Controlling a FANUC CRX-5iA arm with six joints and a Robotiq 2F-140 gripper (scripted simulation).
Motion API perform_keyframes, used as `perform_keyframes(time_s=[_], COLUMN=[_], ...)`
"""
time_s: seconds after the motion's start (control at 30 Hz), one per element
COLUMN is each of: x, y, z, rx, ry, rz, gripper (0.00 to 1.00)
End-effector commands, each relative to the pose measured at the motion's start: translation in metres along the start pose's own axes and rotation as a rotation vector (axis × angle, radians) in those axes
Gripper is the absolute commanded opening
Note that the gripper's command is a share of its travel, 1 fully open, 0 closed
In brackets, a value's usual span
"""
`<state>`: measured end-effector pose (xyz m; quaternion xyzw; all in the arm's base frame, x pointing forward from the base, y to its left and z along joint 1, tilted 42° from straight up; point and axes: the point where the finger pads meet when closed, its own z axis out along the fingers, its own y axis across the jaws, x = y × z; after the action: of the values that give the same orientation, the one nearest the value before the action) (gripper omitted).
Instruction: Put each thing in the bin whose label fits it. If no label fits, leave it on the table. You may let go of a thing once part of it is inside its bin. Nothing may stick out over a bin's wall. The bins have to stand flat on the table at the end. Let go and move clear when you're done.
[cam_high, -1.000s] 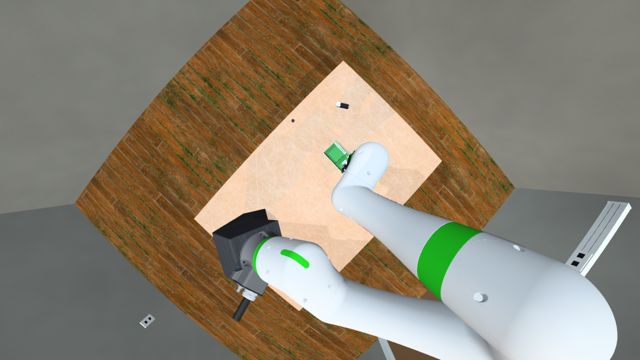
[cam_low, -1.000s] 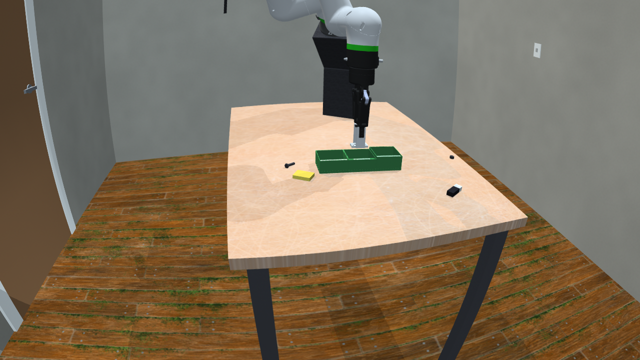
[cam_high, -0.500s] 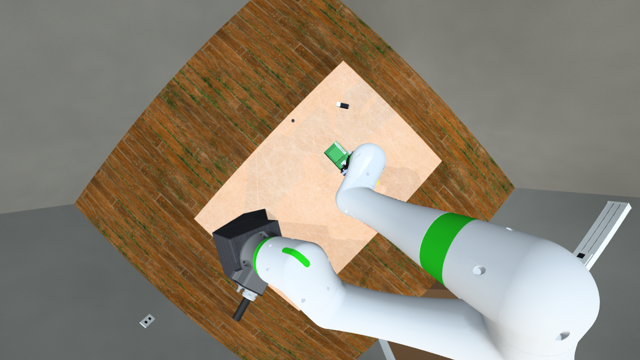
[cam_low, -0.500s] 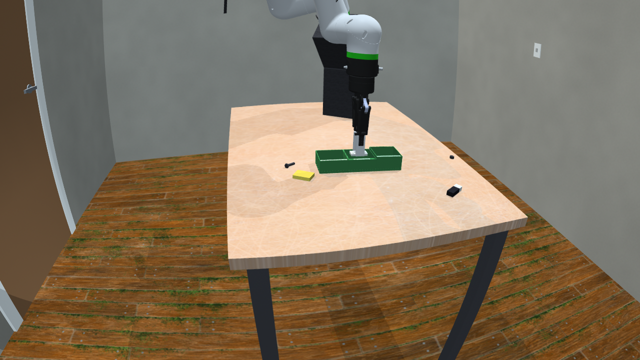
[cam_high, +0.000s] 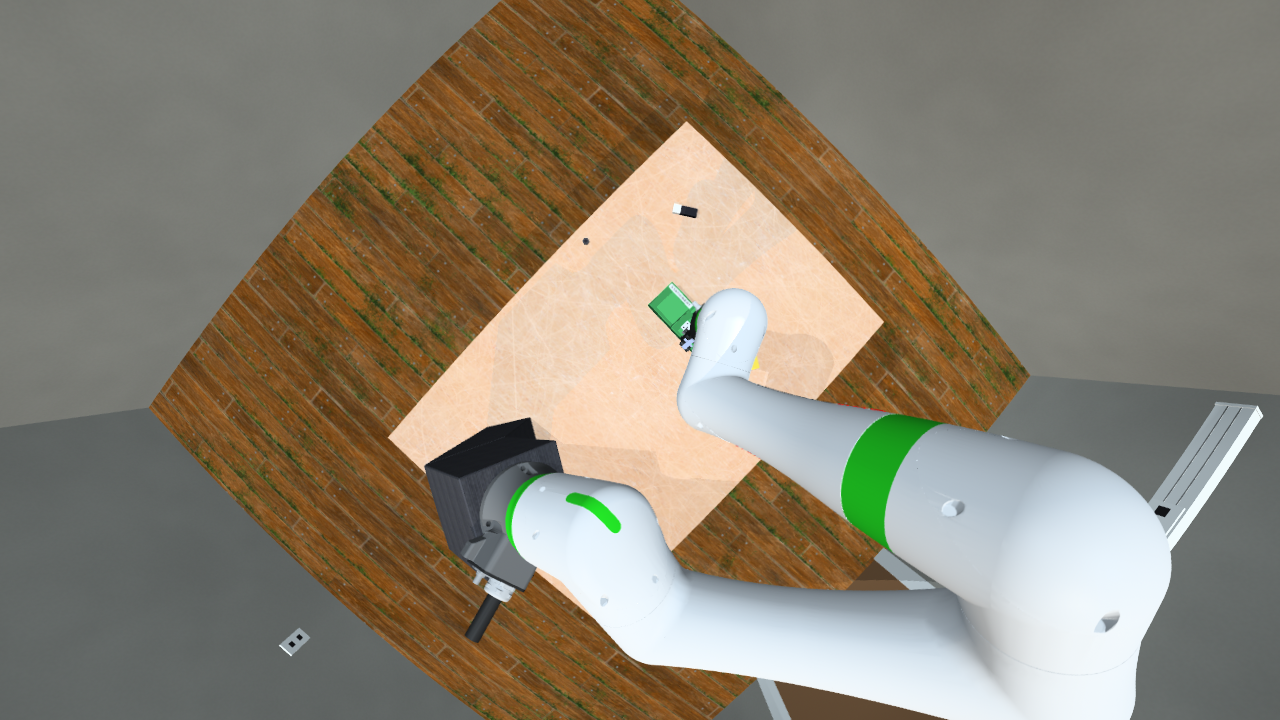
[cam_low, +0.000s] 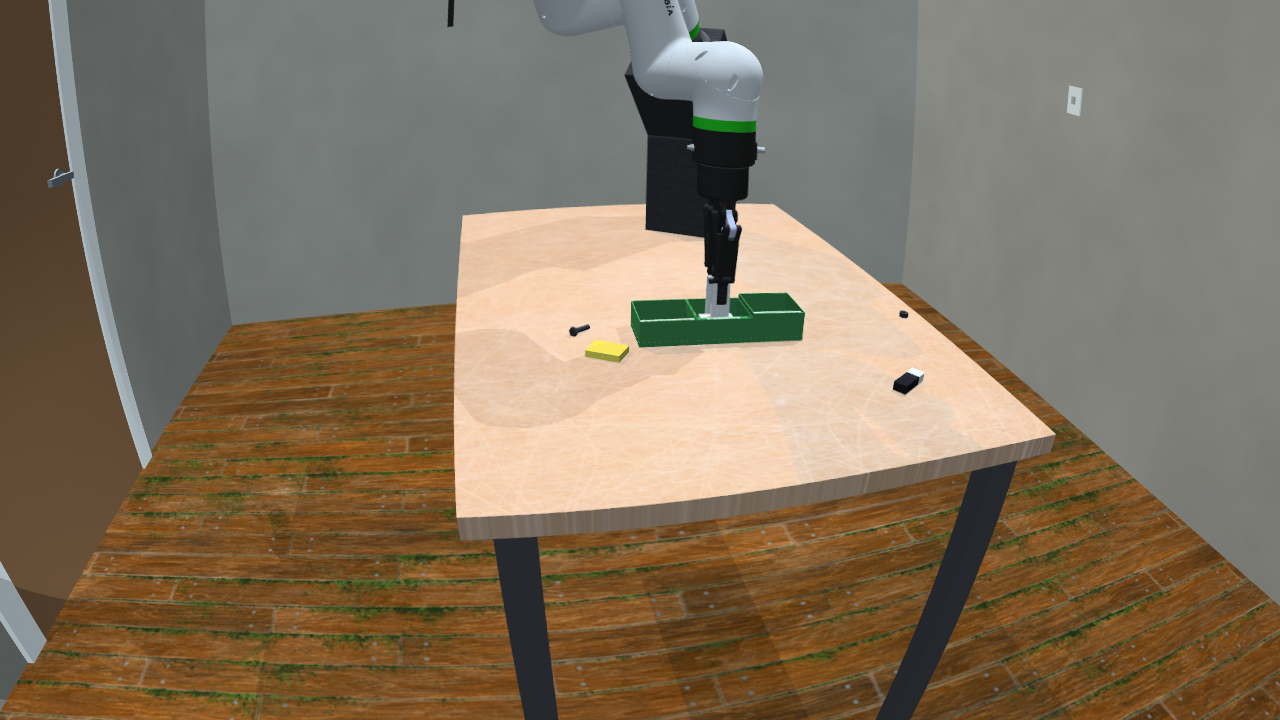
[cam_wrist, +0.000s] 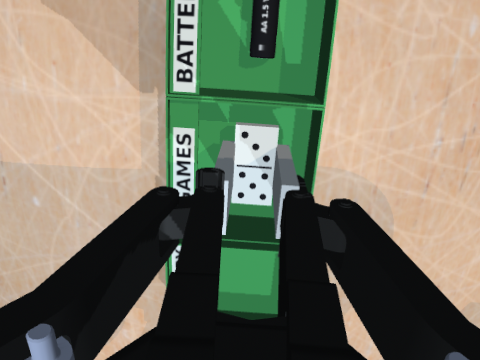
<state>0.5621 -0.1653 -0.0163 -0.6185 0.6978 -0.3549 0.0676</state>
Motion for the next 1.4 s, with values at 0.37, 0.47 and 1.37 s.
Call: perform_keyframes(time_s=[0.37,0.47,1.37], x=[0.0,0.0,0.0], y=[0.0,0.0,0.0], z=[0.0,0.0,-0.021], rx=[0.0,0.0,0.0], ry=[0.0,0.0,0.0], rz=[0.0,0.0,0.0], gripper=[0.27,0.27,0.27])
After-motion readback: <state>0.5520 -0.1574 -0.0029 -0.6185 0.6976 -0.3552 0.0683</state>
